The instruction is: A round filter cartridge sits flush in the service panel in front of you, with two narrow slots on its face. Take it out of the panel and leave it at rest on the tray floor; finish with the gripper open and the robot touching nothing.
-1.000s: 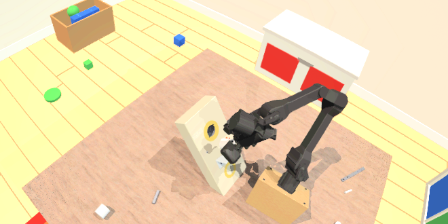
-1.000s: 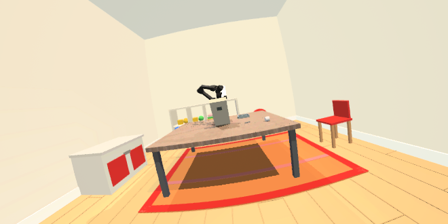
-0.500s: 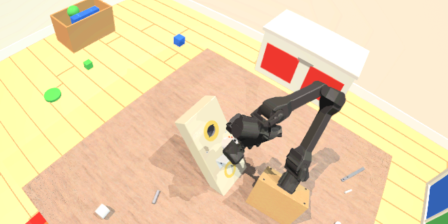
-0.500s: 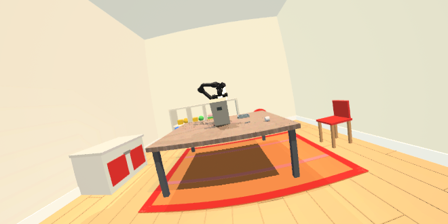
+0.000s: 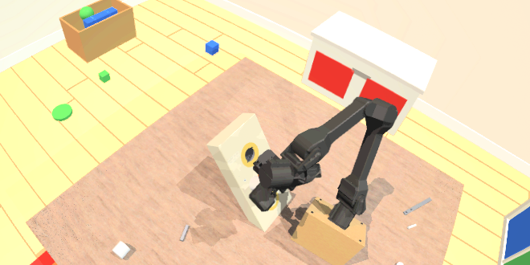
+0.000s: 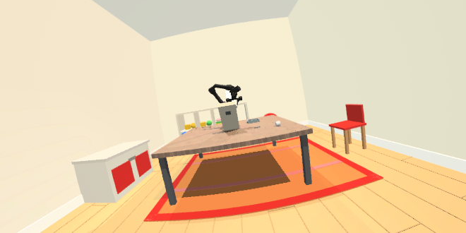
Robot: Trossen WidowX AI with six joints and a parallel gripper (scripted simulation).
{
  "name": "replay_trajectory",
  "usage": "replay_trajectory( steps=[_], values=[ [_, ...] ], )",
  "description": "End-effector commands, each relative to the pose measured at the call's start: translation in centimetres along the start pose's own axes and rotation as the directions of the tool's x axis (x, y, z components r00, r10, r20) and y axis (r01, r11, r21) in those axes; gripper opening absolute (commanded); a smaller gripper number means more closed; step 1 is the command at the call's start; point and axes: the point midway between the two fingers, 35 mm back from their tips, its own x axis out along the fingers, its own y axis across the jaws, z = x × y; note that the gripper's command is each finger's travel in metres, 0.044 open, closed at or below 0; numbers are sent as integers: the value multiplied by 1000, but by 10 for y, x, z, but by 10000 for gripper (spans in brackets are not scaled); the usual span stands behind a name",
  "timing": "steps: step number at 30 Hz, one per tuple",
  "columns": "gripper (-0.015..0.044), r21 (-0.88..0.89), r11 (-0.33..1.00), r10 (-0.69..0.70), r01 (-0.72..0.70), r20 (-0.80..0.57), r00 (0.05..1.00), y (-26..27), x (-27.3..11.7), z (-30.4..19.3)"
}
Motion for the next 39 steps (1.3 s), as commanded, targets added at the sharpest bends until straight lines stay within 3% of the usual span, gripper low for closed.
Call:
replay_trajectory(
  steps=[1,12,23,31,39],
  values=[
    [0,-6,1000,4,-4,-1,1000,1,0,0],
    [0,-406,877,239,-255,-90,967,77,-25,-37],
    [0,-748,491,447,-447,-224,866,147,-62,-92],
    [0,-786,410,474,-463,-250,844,158,-67,-106],
    [0,-838,227,518,-496,-328,790,184,-61,-175]
  ],
)
